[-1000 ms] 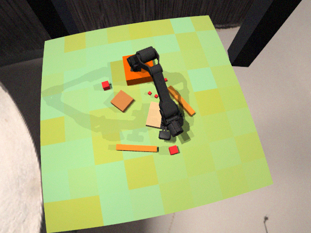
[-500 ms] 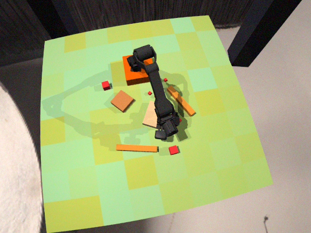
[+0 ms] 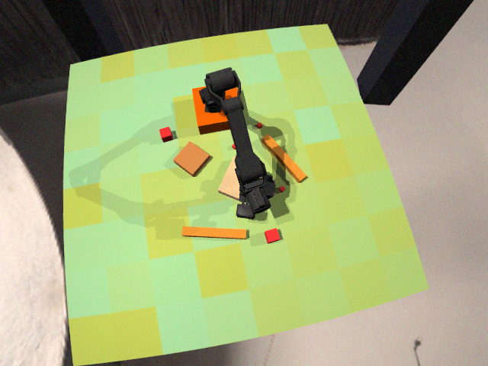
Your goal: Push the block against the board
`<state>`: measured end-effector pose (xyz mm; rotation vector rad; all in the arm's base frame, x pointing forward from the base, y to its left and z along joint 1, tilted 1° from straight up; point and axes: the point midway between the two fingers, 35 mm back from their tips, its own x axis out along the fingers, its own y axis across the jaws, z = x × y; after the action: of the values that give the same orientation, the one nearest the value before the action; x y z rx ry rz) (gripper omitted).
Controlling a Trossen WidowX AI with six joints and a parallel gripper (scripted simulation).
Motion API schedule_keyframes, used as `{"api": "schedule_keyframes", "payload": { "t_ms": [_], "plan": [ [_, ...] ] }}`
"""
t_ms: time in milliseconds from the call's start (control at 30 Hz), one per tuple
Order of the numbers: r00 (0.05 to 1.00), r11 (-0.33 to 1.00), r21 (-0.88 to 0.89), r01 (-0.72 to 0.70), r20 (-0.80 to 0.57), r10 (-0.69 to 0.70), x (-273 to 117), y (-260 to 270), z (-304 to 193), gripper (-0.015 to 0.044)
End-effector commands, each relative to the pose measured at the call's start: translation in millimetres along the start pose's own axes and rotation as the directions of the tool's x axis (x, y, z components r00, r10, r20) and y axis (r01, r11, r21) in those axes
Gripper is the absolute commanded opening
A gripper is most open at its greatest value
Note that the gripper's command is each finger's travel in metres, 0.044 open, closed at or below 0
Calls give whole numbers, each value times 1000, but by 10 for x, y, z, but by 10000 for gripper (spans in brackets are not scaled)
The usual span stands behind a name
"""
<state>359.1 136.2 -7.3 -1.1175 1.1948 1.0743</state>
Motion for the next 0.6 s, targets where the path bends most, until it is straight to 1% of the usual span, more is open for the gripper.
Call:
{"api": "schedule_keyframes", "payload": {
  "t_ms": [0, 567],
  "plan": [
    [999, 1000, 4, -30, -26, 30, 87, 77, -146, 0],
    [999, 1000, 4, -30, -28, 30, 81, 108, -395, 0]
  ]
}}
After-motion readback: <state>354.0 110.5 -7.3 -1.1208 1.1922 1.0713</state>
